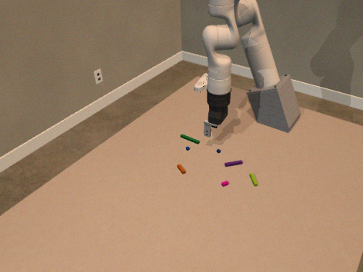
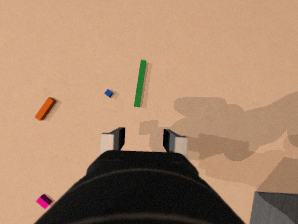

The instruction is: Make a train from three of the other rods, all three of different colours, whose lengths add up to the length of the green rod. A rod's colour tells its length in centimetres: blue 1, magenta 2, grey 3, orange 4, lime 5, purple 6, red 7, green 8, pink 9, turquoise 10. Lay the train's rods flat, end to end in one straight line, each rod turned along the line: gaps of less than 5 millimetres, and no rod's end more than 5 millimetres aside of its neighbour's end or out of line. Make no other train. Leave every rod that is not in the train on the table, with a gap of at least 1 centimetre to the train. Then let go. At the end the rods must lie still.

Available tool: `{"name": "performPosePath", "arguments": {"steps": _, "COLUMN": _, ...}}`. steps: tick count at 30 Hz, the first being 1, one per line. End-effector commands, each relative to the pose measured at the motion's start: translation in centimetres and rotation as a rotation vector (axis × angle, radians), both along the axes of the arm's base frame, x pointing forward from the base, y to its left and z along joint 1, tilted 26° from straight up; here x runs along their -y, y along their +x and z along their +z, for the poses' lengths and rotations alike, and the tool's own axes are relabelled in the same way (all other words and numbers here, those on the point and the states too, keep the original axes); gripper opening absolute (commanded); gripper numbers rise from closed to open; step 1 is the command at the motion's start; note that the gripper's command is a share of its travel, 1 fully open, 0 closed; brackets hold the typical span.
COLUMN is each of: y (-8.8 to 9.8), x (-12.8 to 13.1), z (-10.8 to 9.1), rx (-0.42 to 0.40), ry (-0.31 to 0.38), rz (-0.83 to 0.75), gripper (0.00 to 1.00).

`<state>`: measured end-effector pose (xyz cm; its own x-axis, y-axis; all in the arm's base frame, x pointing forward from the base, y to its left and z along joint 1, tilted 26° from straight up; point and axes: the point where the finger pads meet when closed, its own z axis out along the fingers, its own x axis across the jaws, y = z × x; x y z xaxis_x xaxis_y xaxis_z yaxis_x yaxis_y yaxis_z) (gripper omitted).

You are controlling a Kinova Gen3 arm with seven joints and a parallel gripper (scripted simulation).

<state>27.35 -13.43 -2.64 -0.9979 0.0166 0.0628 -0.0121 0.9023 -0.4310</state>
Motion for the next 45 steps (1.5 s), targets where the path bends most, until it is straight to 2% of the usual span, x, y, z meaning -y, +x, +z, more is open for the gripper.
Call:
{"name": "performPosePath", "arguments": {"steps": 1, "y": 2.0, "x": -3.0, "z": -1.8, "rx": -0.052, "ry": 0.008, "rz": 0.132, "gripper": 1.00}}
{"name": "performPosePath", "arguments": {"steps": 3, "y": 2.0, "x": -3.0, "z": -1.8, "rx": -0.052, "ry": 0.008, "rz": 0.132, "gripper": 1.00}}
{"name": "performPosePath", "arguments": {"steps": 5, "y": 3.3, "x": -6.0, "z": -3.4, "rx": -0.116, "ry": 0.016, "rz": 0.262, "gripper": 1.00}}
{"name": "performPosePath", "arguments": {"steps": 8, "y": 4.3, "x": -9.4, "z": -5.0, "rx": -0.176, "ry": 0.024, "rz": 0.391, "gripper": 1.00}}
{"name": "performPosePath", "arguments": {"steps": 12, "y": 5.0, "x": -14.2, "z": -7.0, "rx": -0.248, "ry": 0.036, "rz": 0.555, "gripper": 1.00}}
{"name": "performPosePath", "arguments": {"steps": 14, "y": 5.1, "x": -15.4, "z": -7.5, "rx": -0.266, "ry": 0.039, "rz": 0.596, "gripper": 1.00}}
{"name": "performPosePath", "arguments": {"steps": 45, "y": 5.1, "x": -15.8, "z": -7.7, "rx": -0.271, "ry": 0.040, "rz": 0.606, "gripper": 1.00}}
